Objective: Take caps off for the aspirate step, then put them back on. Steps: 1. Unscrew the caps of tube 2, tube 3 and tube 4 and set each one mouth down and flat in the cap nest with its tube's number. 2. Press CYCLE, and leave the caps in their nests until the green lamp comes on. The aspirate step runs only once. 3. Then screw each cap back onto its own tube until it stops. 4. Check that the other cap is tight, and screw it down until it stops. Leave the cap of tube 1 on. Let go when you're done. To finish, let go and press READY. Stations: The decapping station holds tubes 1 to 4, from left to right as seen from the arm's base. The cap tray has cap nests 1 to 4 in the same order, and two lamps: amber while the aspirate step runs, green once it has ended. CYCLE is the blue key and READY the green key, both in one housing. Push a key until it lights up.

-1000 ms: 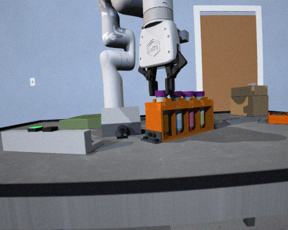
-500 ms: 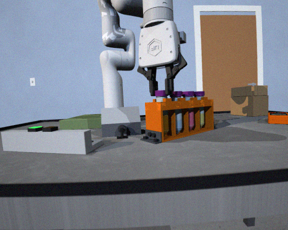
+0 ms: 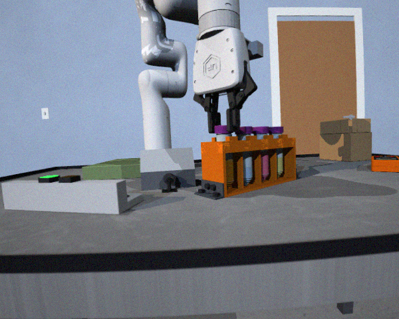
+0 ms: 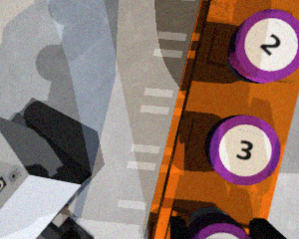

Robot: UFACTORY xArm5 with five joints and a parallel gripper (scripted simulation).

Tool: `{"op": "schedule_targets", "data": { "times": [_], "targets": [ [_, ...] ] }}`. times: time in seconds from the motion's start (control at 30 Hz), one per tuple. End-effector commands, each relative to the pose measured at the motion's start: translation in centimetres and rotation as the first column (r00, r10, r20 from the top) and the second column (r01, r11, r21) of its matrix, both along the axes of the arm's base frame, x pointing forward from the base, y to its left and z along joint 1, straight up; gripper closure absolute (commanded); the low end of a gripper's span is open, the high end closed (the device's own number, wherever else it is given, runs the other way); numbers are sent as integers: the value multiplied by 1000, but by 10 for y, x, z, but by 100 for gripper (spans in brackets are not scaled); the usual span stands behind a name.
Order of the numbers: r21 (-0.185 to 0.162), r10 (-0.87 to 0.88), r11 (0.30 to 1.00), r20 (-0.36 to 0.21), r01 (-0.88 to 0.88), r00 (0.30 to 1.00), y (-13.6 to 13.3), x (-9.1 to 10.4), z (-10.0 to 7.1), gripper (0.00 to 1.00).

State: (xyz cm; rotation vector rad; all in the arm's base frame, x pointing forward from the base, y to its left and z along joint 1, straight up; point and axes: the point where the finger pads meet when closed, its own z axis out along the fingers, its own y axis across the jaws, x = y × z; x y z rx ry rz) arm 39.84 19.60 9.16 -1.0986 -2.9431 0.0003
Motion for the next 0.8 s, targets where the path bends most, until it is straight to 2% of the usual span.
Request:
{"op": "schedule_targets", "data": {
  "times": [0.0, 0.23, 0.47, 0.7, 0.73, 0.77],
  "targets": [
    [3, -126, 992, 2, 126, 992, 0, 1, 1, 100],
    [3, -352, 936, 1, 352, 936, 0, 1, 0, 100],
    [4, -559, 829, 0, 559, 829, 0, 1, 0, 100],
    [4, -575, 818, 0, 575, 818, 0, 1, 0, 100],
    [4, -575, 818, 0, 575, 818, 0, 1, 0, 54],
    [4, -575, 818, 0, 575, 818, 0, 1, 0, 54]
  ]
}}
